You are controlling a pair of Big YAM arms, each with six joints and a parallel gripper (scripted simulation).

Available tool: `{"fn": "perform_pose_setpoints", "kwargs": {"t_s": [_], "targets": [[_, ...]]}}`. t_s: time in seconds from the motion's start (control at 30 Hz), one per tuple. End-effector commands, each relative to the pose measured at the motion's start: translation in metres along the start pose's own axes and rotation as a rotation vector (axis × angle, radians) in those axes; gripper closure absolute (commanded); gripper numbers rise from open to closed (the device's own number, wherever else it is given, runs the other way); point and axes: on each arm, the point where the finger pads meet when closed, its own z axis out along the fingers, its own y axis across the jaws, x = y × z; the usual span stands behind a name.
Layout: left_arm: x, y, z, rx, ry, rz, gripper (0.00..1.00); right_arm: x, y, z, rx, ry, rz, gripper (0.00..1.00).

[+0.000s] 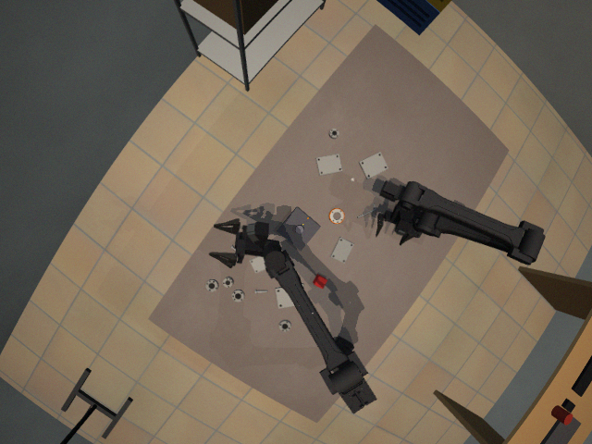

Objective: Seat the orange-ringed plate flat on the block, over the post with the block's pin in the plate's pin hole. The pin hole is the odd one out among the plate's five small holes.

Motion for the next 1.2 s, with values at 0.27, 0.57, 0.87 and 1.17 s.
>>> {"fn": "perform_pose_setpoints", "kwargs": {"t_s": [0.27, 0.57, 0.87, 1.17], "targets": [[-0.006, 0.005, 0.001, -0.007, -0.006, -0.010, 0.00, -0.001, -0.001, -0.001, 0.003, 0.000, -0.005, 0.00], [-0.006, 0.005, 0.001, -0.007, -0.006, -0.010, 0.00, -0.001, -0.001, -0.001, 0.003, 0.000, -0.005, 0.00], [0.023, 0.031, -0.040, 0.078, 0.107, -0.134, 0.00, 0.014, -0.012, -0.033, 0.218, -0.013, 0.242, 0.00], [0.070, 0.075, -0.082, 0.148, 0.270, -0.206, 0.00, 0.031, -0.030, -0.083, 0.510, -0.038, 0.506, 0.00]]}}
